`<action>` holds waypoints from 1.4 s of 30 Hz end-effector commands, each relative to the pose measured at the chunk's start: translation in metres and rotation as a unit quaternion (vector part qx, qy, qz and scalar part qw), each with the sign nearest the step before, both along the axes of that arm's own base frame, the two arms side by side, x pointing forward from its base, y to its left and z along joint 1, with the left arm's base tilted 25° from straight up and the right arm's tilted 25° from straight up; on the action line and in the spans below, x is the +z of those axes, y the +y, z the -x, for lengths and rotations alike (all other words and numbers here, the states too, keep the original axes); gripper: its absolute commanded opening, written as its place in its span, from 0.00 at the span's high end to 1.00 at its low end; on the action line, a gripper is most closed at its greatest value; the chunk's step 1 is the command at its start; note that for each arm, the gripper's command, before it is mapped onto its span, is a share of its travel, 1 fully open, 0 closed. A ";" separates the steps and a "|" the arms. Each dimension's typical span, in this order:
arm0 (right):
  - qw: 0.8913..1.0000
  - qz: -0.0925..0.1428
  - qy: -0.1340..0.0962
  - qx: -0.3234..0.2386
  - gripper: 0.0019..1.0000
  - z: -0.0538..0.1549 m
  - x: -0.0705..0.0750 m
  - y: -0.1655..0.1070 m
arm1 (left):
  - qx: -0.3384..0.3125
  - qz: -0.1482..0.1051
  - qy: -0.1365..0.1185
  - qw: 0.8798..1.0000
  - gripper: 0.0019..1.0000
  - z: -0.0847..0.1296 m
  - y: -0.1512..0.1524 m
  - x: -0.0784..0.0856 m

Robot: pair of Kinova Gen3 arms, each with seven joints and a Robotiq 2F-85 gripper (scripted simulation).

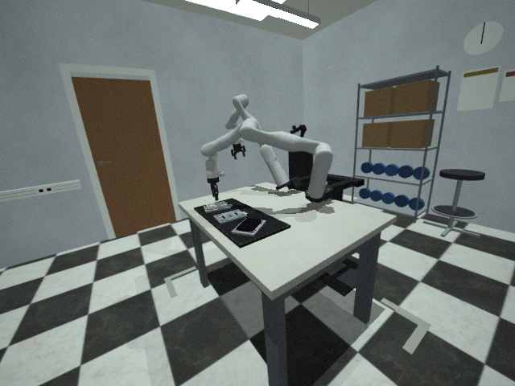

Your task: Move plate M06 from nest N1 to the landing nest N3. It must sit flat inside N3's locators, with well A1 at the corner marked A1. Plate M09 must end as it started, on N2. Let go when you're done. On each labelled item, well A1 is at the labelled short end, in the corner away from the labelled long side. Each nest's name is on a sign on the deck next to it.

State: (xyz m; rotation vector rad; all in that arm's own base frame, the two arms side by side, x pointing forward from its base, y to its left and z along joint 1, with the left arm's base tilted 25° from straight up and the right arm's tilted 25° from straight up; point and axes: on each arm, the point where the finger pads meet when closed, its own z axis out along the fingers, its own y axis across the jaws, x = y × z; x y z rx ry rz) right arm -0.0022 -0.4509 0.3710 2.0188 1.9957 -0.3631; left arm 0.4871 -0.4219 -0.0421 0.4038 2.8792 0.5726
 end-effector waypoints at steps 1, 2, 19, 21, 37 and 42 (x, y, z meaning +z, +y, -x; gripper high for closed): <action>1.000 0.000 0.000 -0.001 0.00 0.003 0.001 0.001 | 0.000 0.000 -0.001 1.000 0.00 0.000 -0.002 0.001; 1.000 0.000 0.000 -0.001 0.00 0.003 0.001 0.001 | 0.000 0.000 -0.001 1.000 0.00 0.000 -0.002 0.001; 1.000 0.000 0.000 -0.001 0.00 0.003 0.001 0.001 | 0.273 0.070 -0.105 0.954 0.00 0.001 0.044 0.019; 1.000 0.000 0.000 -0.001 0.00 0.003 0.001 0.001 | 0.307 0.079 -0.118 0.941 0.00 0.001 0.050 0.021; 1.000 0.000 0.000 -0.001 0.00 0.003 0.001 0.001 | 0.351 0.088 -0.140 0.922 0.00 -0.002 0.097 0.039; 1.000 0.000 0.000 -0.001 0.00 0.003 0.001 0.001 | 0.351 0.088 -0.140 0.922 0.00 -0.002 0.113 0.045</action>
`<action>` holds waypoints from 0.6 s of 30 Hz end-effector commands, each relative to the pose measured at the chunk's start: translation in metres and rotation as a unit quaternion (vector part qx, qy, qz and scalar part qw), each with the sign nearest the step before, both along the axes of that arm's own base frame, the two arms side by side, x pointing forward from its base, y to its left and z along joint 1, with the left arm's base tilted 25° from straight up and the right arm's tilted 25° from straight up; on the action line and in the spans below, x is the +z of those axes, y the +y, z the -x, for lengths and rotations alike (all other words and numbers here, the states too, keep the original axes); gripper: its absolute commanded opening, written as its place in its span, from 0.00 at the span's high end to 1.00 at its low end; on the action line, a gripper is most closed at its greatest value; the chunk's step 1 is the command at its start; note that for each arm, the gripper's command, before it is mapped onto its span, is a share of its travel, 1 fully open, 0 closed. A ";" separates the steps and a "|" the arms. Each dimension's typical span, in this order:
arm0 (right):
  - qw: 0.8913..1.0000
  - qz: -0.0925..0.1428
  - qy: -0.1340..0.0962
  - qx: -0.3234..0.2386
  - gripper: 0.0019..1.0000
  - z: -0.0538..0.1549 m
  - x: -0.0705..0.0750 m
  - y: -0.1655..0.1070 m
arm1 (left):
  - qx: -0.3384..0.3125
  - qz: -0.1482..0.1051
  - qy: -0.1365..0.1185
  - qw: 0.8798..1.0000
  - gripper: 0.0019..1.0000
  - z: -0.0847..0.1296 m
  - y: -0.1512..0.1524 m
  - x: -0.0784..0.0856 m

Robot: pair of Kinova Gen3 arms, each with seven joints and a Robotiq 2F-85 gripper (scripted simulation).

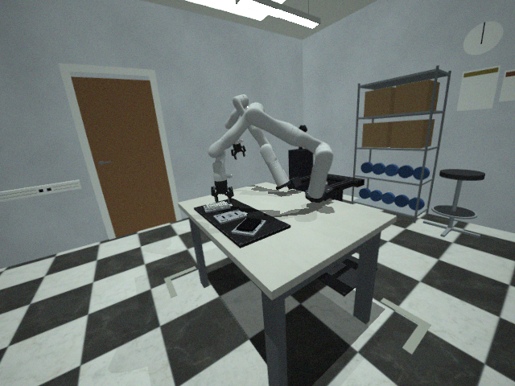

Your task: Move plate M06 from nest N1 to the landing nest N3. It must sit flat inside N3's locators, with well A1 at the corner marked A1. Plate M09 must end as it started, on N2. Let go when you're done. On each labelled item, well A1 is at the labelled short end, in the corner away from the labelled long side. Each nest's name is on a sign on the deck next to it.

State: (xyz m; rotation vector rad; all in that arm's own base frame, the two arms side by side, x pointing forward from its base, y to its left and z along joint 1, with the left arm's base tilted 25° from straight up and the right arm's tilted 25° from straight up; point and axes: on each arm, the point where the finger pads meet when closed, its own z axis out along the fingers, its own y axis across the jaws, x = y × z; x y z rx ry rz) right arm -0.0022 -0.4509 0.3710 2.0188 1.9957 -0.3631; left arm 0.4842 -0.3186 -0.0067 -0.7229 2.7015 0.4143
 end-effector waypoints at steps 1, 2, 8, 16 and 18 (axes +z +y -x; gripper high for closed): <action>1.000 0.000 0.000 -0.001 0.00 0.003 0.001 0.001 | -0.004 0.001 -0.005 1.000 0.00 -0.005 0.013 0.011; 1.000 0.000 0.000 -0.001 0.00 0.003 0.001 0.001 | -0.004 0.001 -0.005 1.000 0.00 -0.005 0.016 0.012; 1.000 0.000 0.000 -0.001 0.00 0.003 0.001 0.001 | -0.004 0.001 -0.005 1.000 0.00 -0.005 0.032 0.018; 1.000 0.000 0.000 -0.001 0.00 0.003 0.001 0.001 | -0.004 0.001 -0.004 1.000 0.00 -0.004 0.054 0.026; 1.000 0.000 0.000 -0.001 0.00 0.003 0.001 0.001 | -0.004 0.001 -0.004 1.000 0.00 -0.004 0.060 0.028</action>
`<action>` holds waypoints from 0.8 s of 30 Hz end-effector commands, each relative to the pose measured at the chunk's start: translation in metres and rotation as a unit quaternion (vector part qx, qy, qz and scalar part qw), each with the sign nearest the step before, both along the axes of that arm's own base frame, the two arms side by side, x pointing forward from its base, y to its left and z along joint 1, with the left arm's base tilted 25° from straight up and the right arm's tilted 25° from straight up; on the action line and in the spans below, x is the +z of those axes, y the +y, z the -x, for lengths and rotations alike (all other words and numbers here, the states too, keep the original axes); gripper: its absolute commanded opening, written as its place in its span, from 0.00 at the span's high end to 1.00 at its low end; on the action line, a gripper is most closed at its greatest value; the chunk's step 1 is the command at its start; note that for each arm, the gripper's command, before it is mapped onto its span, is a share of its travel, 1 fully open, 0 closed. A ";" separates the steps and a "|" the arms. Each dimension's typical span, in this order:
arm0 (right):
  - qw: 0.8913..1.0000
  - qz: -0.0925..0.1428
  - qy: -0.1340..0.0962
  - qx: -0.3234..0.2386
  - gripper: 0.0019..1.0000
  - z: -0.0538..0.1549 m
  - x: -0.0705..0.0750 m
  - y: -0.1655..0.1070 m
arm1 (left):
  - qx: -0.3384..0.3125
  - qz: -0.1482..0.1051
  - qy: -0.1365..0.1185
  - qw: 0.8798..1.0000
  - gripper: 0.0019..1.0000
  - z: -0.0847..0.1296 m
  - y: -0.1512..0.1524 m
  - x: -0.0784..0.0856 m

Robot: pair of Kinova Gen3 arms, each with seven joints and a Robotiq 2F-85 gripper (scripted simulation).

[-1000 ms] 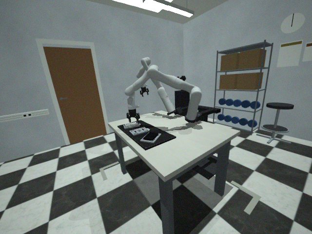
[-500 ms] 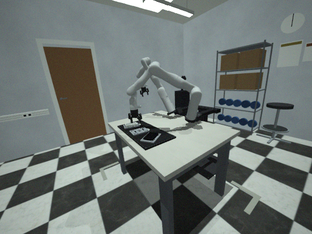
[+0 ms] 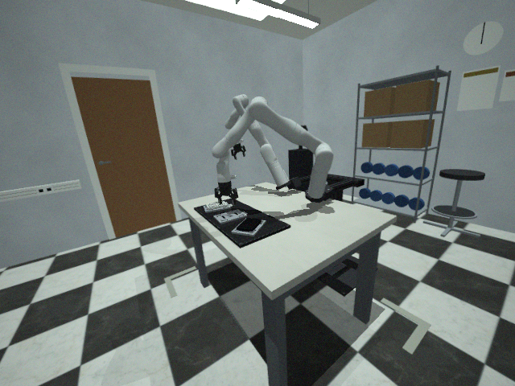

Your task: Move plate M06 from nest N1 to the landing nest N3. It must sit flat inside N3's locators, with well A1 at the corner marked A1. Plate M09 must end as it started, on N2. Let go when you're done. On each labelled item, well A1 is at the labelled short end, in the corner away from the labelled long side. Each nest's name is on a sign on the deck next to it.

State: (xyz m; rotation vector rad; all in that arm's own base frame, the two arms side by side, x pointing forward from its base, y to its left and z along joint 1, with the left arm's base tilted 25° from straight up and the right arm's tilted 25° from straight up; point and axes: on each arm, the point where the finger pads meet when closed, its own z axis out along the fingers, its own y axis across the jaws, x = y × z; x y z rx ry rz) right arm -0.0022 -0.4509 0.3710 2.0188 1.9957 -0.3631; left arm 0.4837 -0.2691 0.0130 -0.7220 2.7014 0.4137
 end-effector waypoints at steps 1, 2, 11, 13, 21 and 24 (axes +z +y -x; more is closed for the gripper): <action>1.000 0.000 0.000 -0.001 0.00 0.003 0.001 0.001 | -0.004 0.000 -0.004 1.000 0.00 -0.004 0.013 0.010; 1.000 0.000 0.000 -0.001 0.00 0.003 0.001 0.001 | -0.004 0.000 -0.004 1.000 0.00 -0.004 0.016 0.011; 1.000 0.000 0.000 -0.001 0.00 0.003 0.001 0.001 | -0.004 0.000 -0.004 1.000 0.00 -0.004 0.038 0.019; 1.000 0.000 0.000 -0.001 0.00 0.003 0.001 0.001 | -0.004 0.000 -0.004 1.000 0.00 -0.004 0.045 0.022; 1.000 0.000 0.000 -0.001 0.00 0.003 0.001 0.001 | -0.004 0.000 -0.004 1.000 0.00 -0.003 0.070 0.031; 1.000 0.000 0.000 -0.001 0.00 0.003 0.001 0.001 | -0.004 0.000 -0.004 1.000 0.00 -0.003 0.076 0.034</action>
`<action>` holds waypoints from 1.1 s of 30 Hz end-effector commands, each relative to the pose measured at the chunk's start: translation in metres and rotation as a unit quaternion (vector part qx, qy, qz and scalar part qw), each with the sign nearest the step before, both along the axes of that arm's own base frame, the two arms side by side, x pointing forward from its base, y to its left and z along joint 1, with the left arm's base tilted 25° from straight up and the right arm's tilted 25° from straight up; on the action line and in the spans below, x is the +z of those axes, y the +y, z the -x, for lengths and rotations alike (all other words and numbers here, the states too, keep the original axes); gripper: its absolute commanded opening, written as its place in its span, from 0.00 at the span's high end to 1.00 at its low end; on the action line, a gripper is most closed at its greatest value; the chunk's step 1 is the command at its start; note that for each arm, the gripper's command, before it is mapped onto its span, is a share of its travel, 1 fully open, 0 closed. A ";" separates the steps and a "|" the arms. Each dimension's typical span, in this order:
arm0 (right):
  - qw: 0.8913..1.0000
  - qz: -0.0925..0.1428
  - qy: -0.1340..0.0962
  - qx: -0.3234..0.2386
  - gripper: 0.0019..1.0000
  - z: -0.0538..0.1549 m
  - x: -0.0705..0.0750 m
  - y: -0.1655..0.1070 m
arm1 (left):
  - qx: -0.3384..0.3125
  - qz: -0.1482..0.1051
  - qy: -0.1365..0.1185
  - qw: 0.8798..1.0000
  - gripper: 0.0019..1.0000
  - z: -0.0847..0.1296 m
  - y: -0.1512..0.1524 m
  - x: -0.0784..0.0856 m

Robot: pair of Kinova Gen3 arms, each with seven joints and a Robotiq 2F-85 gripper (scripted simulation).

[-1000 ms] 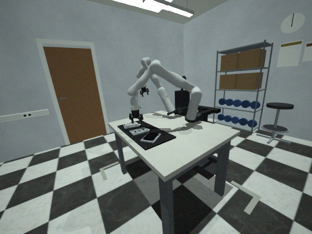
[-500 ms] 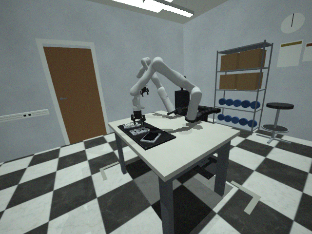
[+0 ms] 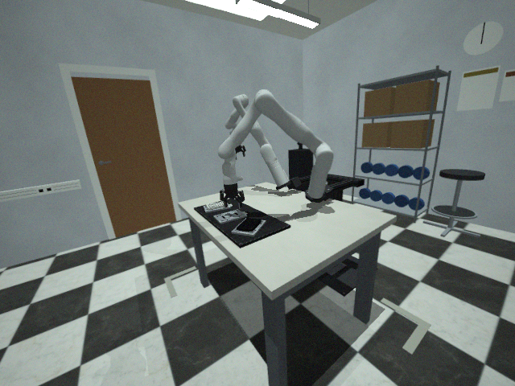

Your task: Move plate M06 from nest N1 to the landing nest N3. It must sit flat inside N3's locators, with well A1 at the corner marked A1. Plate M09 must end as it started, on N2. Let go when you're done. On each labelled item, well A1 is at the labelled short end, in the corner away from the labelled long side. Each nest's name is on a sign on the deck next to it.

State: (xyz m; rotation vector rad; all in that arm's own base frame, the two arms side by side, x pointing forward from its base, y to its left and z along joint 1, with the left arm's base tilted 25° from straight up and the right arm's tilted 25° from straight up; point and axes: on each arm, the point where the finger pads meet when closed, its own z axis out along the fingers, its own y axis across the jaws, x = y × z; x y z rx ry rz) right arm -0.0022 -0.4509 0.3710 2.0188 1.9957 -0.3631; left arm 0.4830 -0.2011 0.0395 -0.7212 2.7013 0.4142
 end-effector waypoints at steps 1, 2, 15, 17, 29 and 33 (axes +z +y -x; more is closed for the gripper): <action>1.000 0.000 0.000 -0.001 0.00 0.003 0.001 0.001 | -0.004 0.000 -0.004 1.000 0.00 -0.004 0.008 0.007; 1.000 0.000 0.000 -0.001 0.00 0.003 0.001 0.001 | -0.004 0.001 -0.004 1.000 0.00 -0.003 0.010 0.008; 1.000 0.000 0.000 -0.001 0.00 0.003 0.001 0.001 | -0.004 0.000 -0.004 1.000 0.00 -0.003 0.052 0.024; 1.000 0.000 0.000 -0.001 0.00 0.003 0.001 0.001 | -0.004 0.000 -0.004 1.000 0.00 -0.003 0.055 0.025; 1.000 0.000 0.000 -0.001 0.00 0.003 0.001 0.001 | -0.004 0.000 -0.004 1.000 0.00 -0.002 0.089 0.038; 1.000 0.000 0.000 -0.001 0.00 0.003 0.001 0.001 | -0.004 0.000 -0.004 1.000 0.00 -0.002 0.102 0.042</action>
